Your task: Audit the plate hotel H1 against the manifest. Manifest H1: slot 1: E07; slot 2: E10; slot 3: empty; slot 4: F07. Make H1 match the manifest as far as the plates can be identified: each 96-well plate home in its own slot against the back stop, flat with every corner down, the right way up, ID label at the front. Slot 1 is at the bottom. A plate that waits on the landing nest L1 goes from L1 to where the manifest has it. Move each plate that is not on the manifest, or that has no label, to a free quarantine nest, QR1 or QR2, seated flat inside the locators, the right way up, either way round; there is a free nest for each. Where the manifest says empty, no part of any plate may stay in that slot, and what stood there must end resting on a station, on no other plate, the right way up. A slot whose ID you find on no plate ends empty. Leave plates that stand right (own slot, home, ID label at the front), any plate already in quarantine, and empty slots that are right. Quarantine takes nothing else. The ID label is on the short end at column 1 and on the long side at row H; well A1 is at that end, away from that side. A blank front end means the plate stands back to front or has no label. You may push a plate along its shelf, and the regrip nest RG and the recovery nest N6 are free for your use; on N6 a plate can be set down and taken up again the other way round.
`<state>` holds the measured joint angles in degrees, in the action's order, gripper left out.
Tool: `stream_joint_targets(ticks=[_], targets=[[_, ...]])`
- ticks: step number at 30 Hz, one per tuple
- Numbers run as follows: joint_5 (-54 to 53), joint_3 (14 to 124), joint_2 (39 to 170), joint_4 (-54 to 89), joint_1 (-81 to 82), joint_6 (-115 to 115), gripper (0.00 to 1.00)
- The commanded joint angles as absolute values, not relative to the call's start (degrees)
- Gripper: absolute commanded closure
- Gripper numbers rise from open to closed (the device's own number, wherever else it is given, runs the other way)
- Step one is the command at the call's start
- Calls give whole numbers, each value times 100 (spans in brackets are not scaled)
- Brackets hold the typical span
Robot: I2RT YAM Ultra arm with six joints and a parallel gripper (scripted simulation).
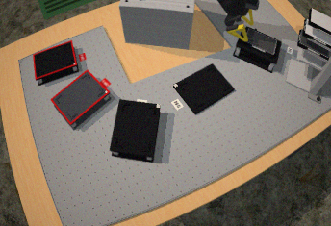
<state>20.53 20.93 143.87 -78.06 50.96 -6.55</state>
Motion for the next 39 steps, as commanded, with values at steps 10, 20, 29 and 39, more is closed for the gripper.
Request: stream_joint_targets(ticks=[10,20,29,39], targets=[[2181,1735,13517,-7236,5277,-798,0],[2236,1597,12991,-6826,5355,-857,0],[2285,1497,12506,-6422,5424,-910,0],[1950,2523,11431,-3829,5093,-1027,0]])
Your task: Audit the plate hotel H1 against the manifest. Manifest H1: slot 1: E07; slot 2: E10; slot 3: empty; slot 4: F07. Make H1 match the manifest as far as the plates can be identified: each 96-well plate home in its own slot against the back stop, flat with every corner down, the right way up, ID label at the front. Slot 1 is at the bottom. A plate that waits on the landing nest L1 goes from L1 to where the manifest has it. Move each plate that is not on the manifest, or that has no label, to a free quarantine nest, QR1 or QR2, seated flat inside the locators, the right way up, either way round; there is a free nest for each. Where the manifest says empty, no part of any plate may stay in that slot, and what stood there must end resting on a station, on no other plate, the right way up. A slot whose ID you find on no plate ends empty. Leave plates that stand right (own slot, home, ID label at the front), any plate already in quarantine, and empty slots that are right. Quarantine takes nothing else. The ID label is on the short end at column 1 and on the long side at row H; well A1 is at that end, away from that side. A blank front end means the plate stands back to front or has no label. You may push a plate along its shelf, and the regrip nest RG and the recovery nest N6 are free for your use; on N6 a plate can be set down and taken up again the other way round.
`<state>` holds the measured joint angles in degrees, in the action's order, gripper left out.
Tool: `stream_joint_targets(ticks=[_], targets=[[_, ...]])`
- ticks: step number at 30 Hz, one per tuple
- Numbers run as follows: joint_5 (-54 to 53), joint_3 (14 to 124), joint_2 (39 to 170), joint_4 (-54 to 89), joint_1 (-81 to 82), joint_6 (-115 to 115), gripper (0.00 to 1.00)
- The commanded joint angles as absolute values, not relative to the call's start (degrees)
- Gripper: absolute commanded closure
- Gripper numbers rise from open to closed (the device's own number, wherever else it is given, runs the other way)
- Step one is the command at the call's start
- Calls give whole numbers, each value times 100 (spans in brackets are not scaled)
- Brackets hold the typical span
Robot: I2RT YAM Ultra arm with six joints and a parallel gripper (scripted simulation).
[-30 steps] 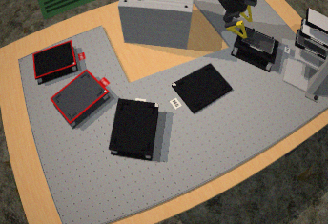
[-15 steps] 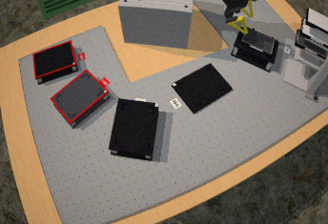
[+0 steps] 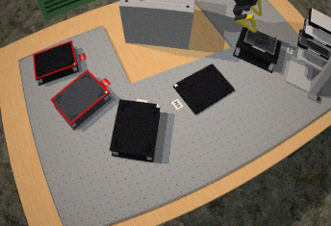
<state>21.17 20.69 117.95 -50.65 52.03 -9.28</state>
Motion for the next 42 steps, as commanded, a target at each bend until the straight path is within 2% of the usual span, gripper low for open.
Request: stream_joint_targets(ticks=[1,5,7,21,24,28,42], targets=[[1895,2713,11367,-3429,5046,-1040,0],[1692,3527,11294,-1960,4872,-1084,0],[1692,3527,11294,-1960,4872,-1084,0],[1136,6448,12350,2181,4495,-1251,0],[1101,6633,12431,2434,4473,-1265,0],[963,7399,12798,3427,4410,-1312,0],[973,7392,12796,3309,4436,-1280,0]])
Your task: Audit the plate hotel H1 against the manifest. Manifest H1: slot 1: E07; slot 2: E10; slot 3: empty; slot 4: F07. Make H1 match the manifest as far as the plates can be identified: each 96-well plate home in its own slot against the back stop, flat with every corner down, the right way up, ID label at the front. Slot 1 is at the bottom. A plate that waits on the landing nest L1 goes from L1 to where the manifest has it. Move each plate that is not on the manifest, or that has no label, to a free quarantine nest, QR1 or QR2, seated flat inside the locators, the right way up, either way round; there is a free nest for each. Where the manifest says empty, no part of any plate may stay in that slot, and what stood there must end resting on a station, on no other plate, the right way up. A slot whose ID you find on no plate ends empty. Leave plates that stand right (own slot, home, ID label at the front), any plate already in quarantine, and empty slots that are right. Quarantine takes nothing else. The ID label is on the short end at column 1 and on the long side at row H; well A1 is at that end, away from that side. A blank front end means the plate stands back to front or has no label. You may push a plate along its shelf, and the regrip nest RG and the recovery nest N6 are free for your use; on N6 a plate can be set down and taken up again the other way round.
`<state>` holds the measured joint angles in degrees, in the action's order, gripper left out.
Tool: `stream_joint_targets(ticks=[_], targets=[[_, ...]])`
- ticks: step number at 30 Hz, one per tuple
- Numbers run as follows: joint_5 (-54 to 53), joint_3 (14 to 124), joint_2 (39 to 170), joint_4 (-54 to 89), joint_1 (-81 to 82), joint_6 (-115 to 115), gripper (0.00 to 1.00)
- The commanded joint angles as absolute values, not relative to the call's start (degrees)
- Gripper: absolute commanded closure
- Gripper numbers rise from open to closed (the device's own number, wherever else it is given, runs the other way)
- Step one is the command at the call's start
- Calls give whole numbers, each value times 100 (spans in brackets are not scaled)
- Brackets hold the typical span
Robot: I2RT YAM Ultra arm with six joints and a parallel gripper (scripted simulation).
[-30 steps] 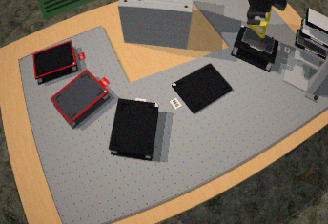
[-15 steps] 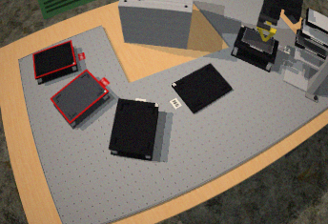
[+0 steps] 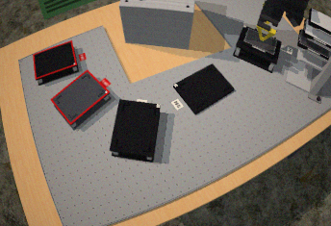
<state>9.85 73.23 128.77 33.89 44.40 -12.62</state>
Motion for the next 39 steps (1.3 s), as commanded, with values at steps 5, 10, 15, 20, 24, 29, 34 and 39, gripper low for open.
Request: stream_joint_targets(ticks=[5,10,15,20,24,29,34,39], targets=[[973,7244,12994,3177,4406,-1228,0],[973,7291,13099,3060,4381,-1199,0],[974,7220,13121,2969,4385,-1185,0],[973,7251,13279,2878,4356,-1171,0],[973,7220,13227,2788,4353,-1156,0],[972,7301,13467,2679,4316,-1139,0],[976,7309,13366,2613,4372,-1128,0],[976,7345,13640,2507,4307,-1111,0]])
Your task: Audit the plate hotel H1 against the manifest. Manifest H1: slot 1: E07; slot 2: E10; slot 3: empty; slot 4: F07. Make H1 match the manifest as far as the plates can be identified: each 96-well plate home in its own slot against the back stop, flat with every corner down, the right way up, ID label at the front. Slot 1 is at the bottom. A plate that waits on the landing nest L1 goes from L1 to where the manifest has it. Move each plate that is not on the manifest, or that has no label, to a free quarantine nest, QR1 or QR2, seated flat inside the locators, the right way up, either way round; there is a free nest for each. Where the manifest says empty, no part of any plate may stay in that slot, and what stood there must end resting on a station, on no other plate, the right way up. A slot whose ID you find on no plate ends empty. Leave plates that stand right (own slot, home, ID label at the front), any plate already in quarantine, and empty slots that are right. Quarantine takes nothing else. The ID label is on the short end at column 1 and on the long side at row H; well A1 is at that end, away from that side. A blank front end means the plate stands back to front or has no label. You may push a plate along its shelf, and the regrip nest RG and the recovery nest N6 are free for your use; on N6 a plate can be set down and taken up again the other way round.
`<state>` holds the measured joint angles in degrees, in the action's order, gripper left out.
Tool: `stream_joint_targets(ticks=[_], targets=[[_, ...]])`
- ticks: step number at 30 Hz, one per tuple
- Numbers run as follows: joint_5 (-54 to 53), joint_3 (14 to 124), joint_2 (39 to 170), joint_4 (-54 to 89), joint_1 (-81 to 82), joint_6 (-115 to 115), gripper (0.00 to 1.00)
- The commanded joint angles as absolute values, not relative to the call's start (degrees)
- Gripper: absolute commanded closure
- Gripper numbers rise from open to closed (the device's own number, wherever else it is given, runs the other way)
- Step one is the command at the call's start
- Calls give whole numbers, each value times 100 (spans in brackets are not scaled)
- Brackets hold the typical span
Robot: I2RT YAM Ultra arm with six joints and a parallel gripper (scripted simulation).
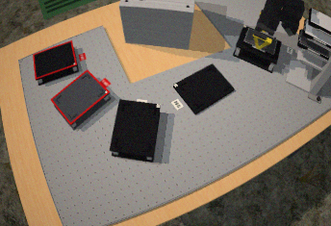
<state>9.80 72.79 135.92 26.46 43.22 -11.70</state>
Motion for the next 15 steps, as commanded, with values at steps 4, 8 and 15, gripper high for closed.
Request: stream_joint_targets(ticks=[4,8,15], targets=[[980,7396,13657,2430,4288,-1099,0],[978,7430,13805,2343,4279,-1085,0],[978,7446,13890,2243,4264,-1067,0]])
